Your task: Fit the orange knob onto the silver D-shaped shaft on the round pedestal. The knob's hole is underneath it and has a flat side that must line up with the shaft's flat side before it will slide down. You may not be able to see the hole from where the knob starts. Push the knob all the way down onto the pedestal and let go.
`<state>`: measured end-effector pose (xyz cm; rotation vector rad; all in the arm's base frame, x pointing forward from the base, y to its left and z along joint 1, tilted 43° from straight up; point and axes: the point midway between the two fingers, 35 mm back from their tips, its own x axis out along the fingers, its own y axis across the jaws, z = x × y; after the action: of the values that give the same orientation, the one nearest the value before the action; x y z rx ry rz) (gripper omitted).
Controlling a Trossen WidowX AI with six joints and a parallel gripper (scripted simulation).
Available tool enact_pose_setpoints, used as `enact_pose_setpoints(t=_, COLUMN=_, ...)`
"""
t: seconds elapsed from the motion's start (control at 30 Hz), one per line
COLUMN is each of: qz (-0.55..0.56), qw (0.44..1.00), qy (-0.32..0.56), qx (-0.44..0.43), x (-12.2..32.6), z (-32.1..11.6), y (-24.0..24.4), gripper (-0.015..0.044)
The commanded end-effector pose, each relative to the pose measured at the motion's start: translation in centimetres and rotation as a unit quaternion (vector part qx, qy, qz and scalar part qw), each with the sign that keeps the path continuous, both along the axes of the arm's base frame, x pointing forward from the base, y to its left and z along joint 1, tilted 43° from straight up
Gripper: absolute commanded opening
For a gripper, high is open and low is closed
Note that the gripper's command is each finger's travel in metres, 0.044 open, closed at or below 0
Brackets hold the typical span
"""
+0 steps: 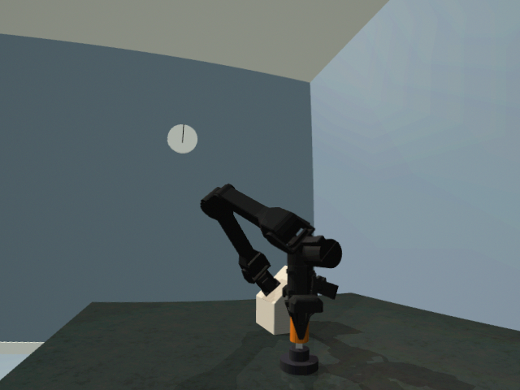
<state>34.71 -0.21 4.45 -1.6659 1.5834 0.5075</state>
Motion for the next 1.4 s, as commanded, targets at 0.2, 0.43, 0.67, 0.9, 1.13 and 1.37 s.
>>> enact_pose_setpoints(t=0.2, qz=0.047, qw=0.998, qy=0.039, qx=-0.010, x=-0.16, z=0.23, y=0.41, gripper=0.0000)
enact_pose_setpoints(t=0.43, qz=0.079, qw=0.994, qy=0.067, qx=-0.016, x=-0.44, z=0.14, y=0.33, gripper=0.0000)
enact_pose_setpoints(t=0.67, qz=0.079, qw=0.994, qy=0.067, qx=-0.016, x=-0.31, z=0.18, y=0.19, gripper=0.0000)
enact_pose_setpoints(t=0.9, qz=0.079, qw=0.994, qy=0.067, qx=-0.016, x=-0.17, z=0.30, y=0.35, gripper=0.0000)
enact_pose_setpoints(t=1.13, qz=0.079, qw=0.994, qy=0.067, qx=-0.016, x=0.06, z=0.20, y=0.42, gripper=0.0000)
enact_pose_setpoints(t=1.37, qz=0.079, qw=0.994, qy=0.067, qx=-0.016, x=0.12, z=-0.14, y=0.13, gripper=0.0000)
